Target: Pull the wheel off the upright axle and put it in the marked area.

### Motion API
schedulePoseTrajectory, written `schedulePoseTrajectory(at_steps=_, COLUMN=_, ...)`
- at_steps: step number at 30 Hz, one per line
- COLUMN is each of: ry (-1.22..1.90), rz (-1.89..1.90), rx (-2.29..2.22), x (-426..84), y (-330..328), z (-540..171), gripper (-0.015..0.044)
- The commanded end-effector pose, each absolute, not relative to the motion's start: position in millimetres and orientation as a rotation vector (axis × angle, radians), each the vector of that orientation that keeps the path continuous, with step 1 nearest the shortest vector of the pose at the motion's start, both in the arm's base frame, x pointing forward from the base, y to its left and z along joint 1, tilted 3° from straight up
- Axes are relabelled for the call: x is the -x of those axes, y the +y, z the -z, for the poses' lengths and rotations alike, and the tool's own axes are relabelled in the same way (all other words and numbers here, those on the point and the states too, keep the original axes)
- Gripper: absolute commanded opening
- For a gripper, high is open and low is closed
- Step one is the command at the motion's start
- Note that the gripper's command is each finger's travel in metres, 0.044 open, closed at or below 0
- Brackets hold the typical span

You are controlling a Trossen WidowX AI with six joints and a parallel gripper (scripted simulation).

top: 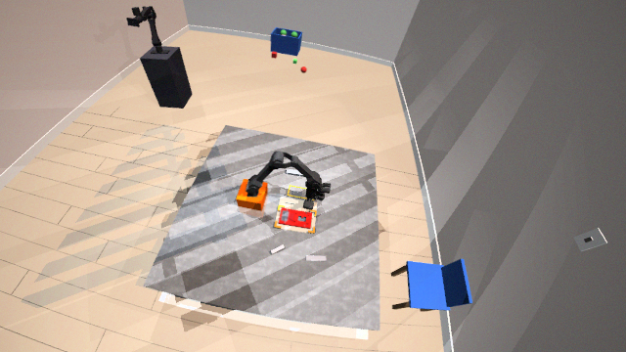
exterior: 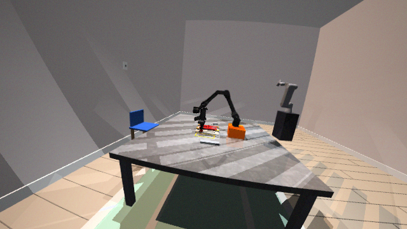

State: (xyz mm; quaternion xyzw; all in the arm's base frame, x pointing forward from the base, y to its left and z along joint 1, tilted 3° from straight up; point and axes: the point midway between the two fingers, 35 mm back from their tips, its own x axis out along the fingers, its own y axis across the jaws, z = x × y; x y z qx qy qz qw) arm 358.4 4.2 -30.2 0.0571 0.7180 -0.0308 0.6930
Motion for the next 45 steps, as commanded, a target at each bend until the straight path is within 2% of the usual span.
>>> schedulePoseTrajectory(at_steps=1, ry=1.598, rz=0.068, rx=-0.127, x=-360, y=4, z=26, gripper=0.0)
schedulePoseTrajectory(at_steps=45, ry=1.592, rz=0.068, rx=-0.125, x=-360, y=3, z=11, gripper=0.0)
